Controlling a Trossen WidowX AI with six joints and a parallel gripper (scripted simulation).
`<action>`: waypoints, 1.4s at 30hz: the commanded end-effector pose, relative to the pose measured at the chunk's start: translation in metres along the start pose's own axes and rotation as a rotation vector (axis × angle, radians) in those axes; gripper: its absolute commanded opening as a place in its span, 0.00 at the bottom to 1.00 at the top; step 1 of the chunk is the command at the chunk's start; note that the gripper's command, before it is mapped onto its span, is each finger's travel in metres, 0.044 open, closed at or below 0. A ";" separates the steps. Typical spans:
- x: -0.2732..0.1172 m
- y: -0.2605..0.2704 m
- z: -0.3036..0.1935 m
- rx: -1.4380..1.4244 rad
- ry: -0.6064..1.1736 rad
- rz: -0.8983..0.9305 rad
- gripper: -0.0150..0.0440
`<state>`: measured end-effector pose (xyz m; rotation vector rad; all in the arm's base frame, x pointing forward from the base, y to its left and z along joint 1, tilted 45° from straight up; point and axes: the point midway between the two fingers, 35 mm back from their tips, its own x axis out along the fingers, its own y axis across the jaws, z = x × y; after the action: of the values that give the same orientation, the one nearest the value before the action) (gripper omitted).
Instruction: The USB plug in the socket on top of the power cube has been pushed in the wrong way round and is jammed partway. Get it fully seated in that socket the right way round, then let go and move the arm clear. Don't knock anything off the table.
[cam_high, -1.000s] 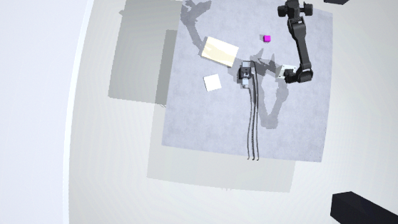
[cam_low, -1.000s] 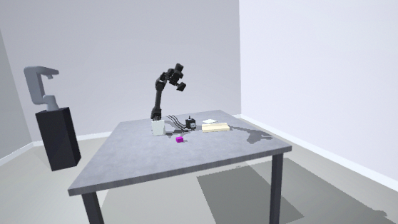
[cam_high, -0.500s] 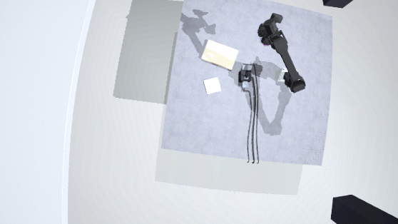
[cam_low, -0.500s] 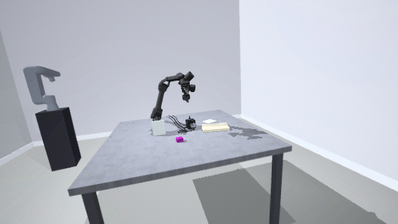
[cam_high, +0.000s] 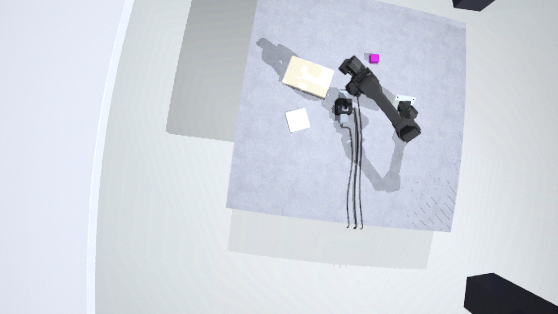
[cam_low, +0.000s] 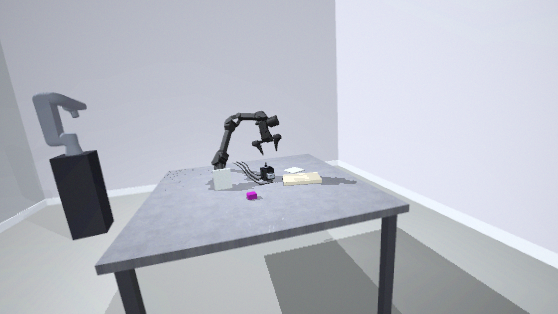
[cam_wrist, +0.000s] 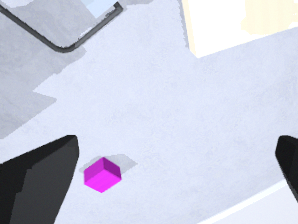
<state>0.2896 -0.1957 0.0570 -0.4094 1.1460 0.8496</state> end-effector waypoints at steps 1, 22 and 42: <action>0.011 0.038 0.066 -0.387 -0.188 0.106 1.00; 0.018 0.070 0.111 -0.674 -0.357 0.152 1.00; 0.036 0.075 0.115 -0.674 -0.358 0.152 1.00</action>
<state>0.3103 -0.0616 0.0808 -0.7014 0.5395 1.3789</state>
